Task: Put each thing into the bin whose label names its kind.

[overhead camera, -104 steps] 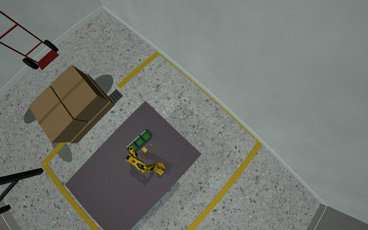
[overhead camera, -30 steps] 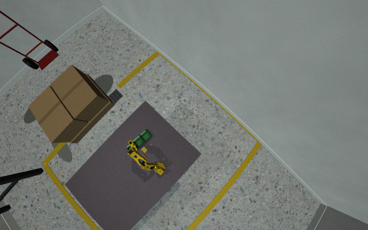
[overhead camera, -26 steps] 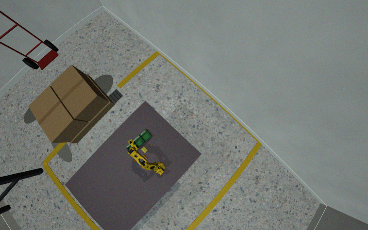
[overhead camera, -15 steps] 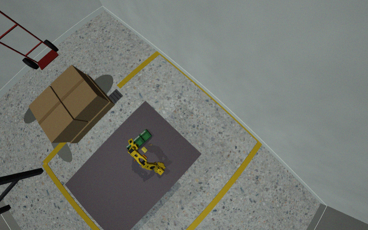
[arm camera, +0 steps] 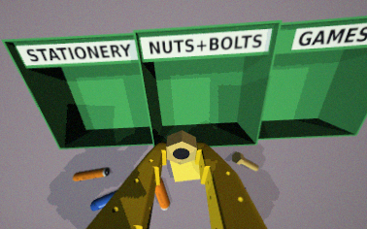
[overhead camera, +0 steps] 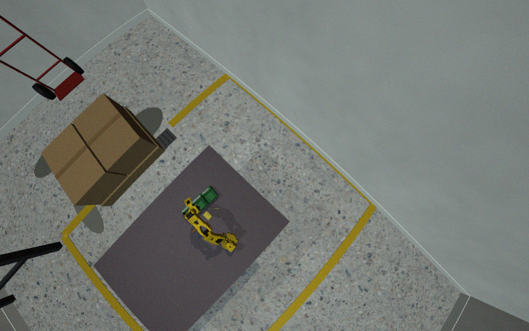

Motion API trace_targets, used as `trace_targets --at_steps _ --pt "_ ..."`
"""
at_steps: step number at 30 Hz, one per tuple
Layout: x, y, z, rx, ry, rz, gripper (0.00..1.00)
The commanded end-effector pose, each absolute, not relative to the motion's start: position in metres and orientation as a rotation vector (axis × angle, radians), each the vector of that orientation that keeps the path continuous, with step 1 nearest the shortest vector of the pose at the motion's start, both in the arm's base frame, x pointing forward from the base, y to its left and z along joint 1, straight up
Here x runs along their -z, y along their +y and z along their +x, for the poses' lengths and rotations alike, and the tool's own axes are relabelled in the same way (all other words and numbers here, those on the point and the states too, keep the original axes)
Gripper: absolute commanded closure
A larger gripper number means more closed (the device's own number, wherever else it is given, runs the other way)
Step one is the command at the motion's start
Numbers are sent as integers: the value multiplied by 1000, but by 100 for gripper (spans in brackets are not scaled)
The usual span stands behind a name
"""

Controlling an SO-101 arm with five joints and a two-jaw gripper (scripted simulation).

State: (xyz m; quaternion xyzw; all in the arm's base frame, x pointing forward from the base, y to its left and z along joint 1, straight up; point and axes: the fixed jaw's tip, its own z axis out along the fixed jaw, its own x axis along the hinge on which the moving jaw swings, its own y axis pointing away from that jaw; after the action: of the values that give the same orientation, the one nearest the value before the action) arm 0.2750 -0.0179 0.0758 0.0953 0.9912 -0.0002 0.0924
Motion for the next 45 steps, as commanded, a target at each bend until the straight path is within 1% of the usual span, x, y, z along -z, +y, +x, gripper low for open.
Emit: trace_targets --at_steps 1,11,34,35,45 --pt "-88 -23 284 6 2872 265 100" --pt "-88 -34 290 27 2846 218 100" --pt "-88 -34 290 29 2845 215 100" --pt "-94 -39 292 37 2816 219 100" --pt "-94 -39 292 37 2816 219 100"
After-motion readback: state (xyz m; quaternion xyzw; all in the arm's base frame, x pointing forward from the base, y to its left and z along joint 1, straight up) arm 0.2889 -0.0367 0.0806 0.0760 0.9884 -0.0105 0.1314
